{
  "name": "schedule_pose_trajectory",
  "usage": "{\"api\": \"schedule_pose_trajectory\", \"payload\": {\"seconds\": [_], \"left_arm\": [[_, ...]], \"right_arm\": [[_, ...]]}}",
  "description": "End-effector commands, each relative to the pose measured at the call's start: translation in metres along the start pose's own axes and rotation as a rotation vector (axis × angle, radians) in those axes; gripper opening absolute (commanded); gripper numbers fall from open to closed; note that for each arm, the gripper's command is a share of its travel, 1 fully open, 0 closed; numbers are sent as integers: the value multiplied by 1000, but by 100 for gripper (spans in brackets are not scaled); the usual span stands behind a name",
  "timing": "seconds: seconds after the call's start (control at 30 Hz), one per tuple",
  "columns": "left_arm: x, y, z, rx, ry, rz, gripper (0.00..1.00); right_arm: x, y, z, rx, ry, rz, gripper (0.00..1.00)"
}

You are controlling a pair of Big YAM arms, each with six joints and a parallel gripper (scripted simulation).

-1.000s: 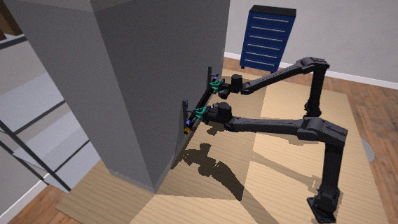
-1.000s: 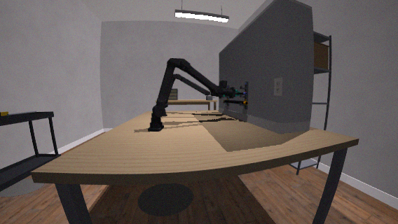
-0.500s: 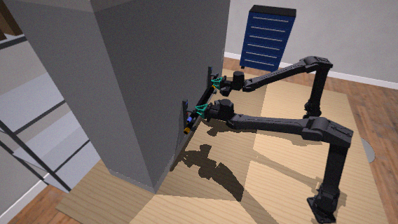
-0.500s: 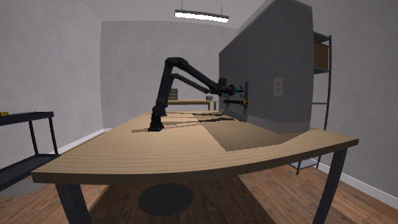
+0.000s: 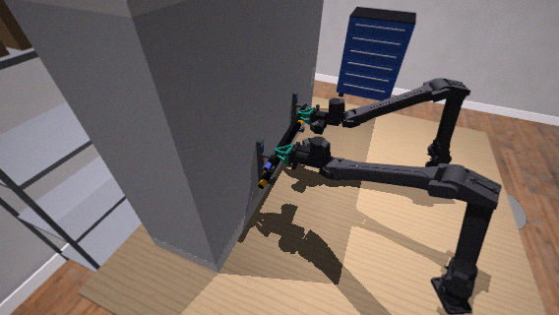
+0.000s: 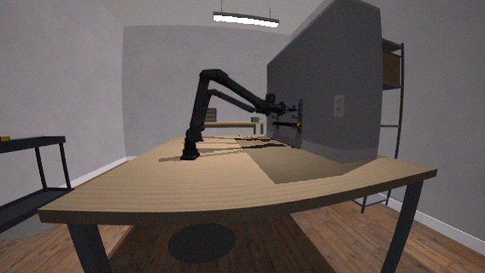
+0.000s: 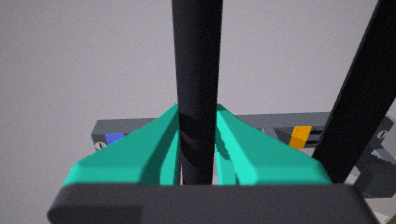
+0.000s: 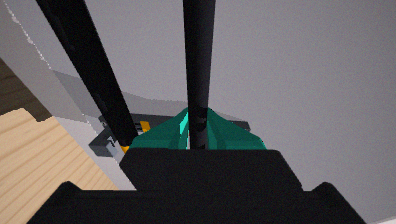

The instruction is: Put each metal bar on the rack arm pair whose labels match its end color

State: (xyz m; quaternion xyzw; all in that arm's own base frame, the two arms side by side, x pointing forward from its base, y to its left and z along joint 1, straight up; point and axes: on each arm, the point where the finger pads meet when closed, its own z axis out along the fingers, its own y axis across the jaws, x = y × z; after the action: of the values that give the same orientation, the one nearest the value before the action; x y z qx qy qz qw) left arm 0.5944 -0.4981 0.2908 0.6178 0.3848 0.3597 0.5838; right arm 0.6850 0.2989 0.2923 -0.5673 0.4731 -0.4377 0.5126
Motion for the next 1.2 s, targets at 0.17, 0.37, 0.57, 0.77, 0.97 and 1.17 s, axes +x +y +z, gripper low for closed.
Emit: {"api": "schedule_pose_trajectory", "payload": {"seconds": [0.17, 0.37, 0.57, 0.77, 0.97, 1.17], "left_arm": [[-1, 90, -11, -129, 3, -39, 0], [-1, 91, -16, -129, 3, -39, 0], [-1, 92, -17, -129, 3, -40, 0], [1, 91, -18, -129, 3, -40, 0], [3, 91, -18, -129, 3, -40, 0], [5, 90, -21, -129, 3, -40, 0]], "right_arm": [[10, -87, -24, 130, 12, 50, 0], [10, -87, -31, 130, 12, 50, 0], [9, -84, -31, 130, 12, 50, 0], [7, -79, -31, 130, 12, 50, 0], [5, -73, -30, 130, 12, 50, 0], [3, -70, -33, 130, 12, 49, 0]]}}
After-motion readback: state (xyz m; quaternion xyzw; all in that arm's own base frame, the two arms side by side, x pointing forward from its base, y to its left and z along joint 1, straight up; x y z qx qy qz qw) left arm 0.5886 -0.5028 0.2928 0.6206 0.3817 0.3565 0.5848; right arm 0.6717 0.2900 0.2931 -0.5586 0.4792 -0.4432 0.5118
